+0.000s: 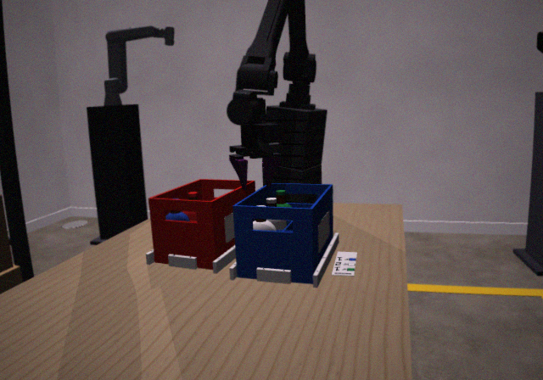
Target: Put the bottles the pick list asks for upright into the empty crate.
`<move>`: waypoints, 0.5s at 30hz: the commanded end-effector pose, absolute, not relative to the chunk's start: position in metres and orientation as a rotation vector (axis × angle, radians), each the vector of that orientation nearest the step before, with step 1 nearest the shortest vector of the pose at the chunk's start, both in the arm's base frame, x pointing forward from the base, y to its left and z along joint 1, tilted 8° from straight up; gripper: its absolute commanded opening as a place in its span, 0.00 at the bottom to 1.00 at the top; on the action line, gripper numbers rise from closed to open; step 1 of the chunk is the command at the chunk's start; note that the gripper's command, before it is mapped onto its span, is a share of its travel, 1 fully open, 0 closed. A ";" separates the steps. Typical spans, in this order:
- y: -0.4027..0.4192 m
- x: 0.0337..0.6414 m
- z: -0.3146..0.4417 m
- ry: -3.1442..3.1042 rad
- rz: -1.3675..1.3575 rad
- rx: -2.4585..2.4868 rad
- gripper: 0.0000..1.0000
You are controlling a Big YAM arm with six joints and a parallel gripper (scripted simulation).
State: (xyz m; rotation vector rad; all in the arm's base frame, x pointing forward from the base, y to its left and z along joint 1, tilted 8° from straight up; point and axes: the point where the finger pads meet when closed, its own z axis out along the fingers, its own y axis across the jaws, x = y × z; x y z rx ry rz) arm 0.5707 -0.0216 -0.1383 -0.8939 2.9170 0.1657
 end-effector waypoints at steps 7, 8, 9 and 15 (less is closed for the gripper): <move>-0.030 0.572 -0.106 2.902 0.152 -0.892 0.61; -0.028 0.569 -0.114 2.914 0.161 -0.894 0.61; -0.027 0.565 -0.121 2.927 0.170 -0.897 0.61; -0.023 0.572 -0.111 2.906 0.156 -0.895 0.61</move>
